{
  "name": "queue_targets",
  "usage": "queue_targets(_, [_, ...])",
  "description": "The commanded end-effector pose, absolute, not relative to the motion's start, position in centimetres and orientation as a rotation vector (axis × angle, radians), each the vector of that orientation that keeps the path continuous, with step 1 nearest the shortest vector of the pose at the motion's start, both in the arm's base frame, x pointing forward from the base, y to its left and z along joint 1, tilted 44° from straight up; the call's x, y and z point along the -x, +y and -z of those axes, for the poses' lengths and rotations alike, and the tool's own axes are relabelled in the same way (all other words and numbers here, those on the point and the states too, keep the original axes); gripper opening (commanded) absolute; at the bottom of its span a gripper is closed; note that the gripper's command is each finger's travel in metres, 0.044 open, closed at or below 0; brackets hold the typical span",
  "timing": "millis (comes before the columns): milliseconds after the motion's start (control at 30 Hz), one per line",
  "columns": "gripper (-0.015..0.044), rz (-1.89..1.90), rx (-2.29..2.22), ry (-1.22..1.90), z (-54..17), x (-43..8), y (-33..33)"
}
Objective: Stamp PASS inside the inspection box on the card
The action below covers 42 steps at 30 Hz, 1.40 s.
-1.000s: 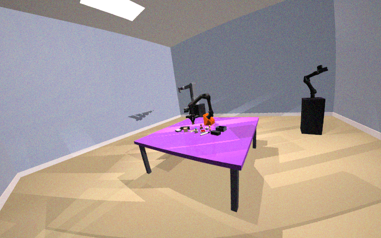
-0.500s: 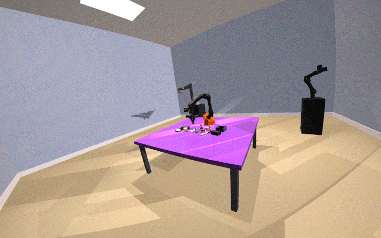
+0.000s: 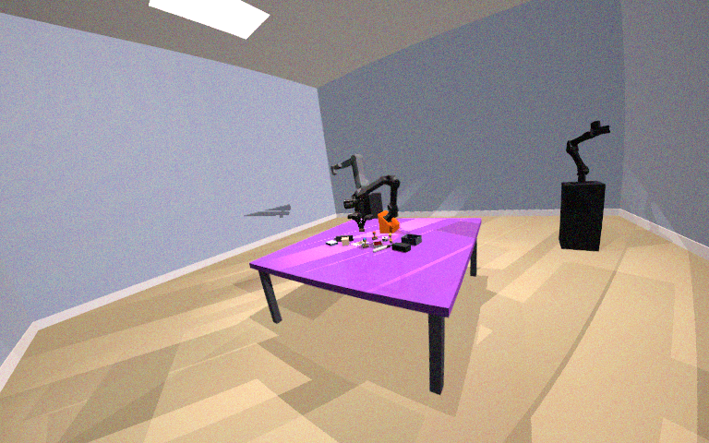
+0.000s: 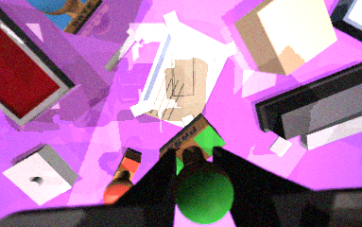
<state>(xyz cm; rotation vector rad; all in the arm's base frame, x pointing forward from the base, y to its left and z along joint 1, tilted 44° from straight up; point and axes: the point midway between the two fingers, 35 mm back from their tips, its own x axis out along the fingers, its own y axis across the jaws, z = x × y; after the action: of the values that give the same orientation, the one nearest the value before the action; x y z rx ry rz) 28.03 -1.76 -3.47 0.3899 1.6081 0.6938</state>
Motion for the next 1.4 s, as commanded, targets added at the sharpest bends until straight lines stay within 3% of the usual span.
queue_targets(0, [0.0,-0.692,-0.395,1.601,1.8,-29.3,0.1])
queue_targets(600, [0.0,-0.737,-0.42,1.599,-6.2,-31.2,10.4])
queue_targets(1367, [0.0,-0.739,-0.42,1.598,-5.4,-31.0,11.3])
